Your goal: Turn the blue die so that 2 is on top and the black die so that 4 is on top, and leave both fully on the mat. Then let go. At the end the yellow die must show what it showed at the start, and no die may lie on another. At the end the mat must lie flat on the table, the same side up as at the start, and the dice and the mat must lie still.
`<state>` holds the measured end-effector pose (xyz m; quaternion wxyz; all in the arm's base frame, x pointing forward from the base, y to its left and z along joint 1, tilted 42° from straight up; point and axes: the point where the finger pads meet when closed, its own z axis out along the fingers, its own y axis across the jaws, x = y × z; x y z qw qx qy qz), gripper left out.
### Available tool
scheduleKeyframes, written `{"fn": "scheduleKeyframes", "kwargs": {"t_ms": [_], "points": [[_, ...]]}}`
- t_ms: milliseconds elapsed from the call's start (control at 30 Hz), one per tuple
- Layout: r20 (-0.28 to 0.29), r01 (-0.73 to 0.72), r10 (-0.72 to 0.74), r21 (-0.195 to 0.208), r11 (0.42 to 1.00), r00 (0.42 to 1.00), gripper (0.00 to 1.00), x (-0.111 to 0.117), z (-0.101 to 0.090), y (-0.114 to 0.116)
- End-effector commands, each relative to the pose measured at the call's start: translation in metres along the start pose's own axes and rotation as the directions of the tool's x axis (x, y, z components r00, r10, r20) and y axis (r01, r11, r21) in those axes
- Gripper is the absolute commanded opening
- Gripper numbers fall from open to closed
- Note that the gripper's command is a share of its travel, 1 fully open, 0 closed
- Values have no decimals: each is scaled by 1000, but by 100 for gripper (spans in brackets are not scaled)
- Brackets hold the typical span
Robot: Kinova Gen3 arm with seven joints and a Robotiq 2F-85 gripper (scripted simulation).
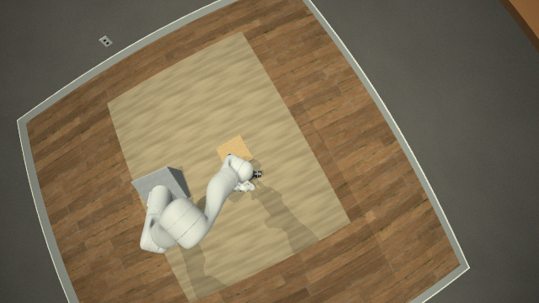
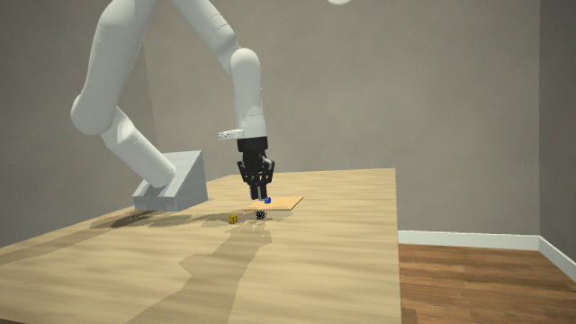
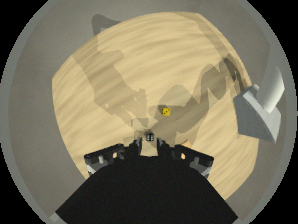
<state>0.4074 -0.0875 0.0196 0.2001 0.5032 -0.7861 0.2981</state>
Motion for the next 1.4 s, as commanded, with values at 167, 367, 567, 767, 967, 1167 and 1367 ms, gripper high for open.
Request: {"fn": "scheduleKeyframes", "kwargs": {"t_ms": [167, 367, 567, 767, 967, 1167, 1367], "points": [[-6, 0, -1, -3, 1000, 1000, 31, 1, 13, 1], [-6, 0, -1, -3, 1000, 1000, 31, 1, 17, 1], [-6, 0, -1, -3, 1000, 1000, 31, 1, 21, 1], [-6, 0, -1, -3, 1000, 1000, 31, 1, 23, 1], [-6, 0, -1, -3, 1000, 1000, 31, 1, 23, 1], [-6, 0, -1, -3, 1000, 1000, 31, 1, 23, 1], [-6, 0, -1, -3, 1000, 1000, 31, 1, 23, 1]]}}
